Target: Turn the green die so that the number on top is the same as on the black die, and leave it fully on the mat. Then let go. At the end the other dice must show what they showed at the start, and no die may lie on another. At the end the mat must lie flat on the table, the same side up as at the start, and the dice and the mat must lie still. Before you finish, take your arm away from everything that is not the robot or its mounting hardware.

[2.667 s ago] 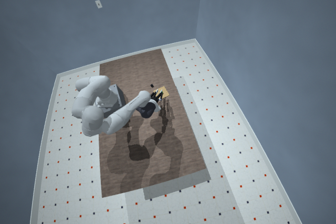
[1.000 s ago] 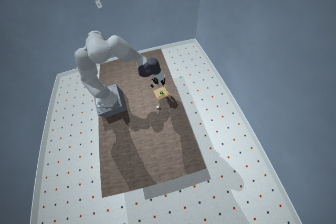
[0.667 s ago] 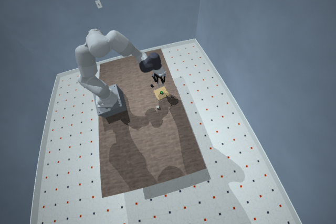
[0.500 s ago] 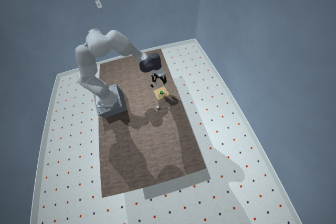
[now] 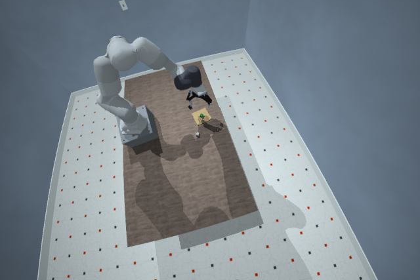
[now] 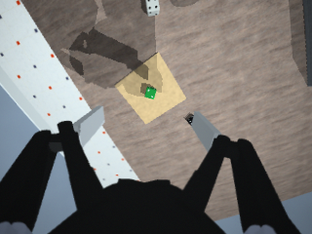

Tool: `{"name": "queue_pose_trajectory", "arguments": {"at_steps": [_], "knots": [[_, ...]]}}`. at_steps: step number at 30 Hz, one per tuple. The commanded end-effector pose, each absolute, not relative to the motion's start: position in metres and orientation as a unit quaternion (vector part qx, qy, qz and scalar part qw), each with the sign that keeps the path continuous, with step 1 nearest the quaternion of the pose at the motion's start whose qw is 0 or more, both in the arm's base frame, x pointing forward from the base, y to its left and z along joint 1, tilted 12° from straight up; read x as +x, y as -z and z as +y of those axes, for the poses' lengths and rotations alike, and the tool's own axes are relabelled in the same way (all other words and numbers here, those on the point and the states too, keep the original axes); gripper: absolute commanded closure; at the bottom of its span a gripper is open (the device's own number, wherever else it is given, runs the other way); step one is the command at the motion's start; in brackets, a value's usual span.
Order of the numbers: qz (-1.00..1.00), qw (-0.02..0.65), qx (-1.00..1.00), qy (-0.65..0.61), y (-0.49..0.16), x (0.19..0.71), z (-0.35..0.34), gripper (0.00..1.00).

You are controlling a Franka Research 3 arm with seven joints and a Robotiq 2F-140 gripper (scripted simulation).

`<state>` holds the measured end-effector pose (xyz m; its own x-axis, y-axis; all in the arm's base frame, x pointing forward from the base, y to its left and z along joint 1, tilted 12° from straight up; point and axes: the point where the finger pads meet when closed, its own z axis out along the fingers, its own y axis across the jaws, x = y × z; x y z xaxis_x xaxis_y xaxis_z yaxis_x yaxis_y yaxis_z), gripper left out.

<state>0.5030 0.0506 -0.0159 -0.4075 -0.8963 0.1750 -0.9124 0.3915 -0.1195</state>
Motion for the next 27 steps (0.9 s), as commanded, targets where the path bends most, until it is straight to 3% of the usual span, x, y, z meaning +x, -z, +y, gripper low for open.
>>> {"name": "queue_pose_trajectory", "arguments": {"at_steps": [1,27], "knots": [[-0.837,0.042,0.537,-0.098,0.011,0.502,0.052,0.00],[-0.837,0.042,0.537,-0.098,-0.021,0.501,0.059,0.00]]}}
